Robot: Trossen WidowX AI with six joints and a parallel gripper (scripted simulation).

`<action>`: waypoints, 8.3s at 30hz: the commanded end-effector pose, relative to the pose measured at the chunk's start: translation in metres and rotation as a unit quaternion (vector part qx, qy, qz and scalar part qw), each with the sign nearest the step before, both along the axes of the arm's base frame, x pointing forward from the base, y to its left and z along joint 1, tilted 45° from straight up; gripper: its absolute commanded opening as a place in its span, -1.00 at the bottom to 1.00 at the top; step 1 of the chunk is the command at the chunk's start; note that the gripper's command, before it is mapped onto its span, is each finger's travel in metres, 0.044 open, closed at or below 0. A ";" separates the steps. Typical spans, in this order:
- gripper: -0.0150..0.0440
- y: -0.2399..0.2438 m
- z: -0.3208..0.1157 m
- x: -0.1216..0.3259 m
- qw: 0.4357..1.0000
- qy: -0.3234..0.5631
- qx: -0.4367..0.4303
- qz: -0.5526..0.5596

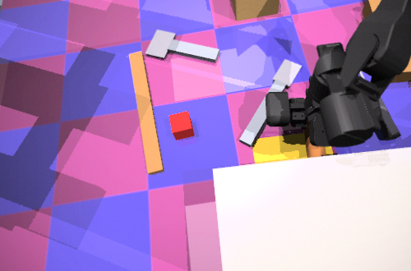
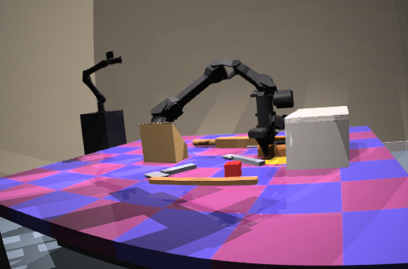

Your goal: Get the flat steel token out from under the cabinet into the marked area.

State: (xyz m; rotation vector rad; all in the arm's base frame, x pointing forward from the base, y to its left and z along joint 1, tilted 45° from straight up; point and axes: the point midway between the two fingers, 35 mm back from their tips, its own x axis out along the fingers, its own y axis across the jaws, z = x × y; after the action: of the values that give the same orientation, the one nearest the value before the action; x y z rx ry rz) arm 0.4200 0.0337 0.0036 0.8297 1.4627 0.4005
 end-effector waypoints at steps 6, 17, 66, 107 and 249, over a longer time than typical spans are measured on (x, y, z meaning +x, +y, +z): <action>-0.49 -0.009 -0.010 -0.003 1.000 0.002 -0.003 -0.001; -0.49 -0.016 -0.018 -0.006 1.000 0.002 -0.003 -0.001; -0.49 -0.019 -0.025 -0.030 1.000 0.003 -0.003 -0.001; -0.49 -0.009 -0.021 -0.067 1.000 0.004 -0.003 -0.001; -0.49 0.024 -0.004 -0.182 0.996 -0.056 -0.012 0.062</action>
State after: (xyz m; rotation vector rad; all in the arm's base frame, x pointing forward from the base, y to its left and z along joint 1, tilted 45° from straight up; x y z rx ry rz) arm 0.2373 0.0577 -0.0006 0.7130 1.4267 0.4932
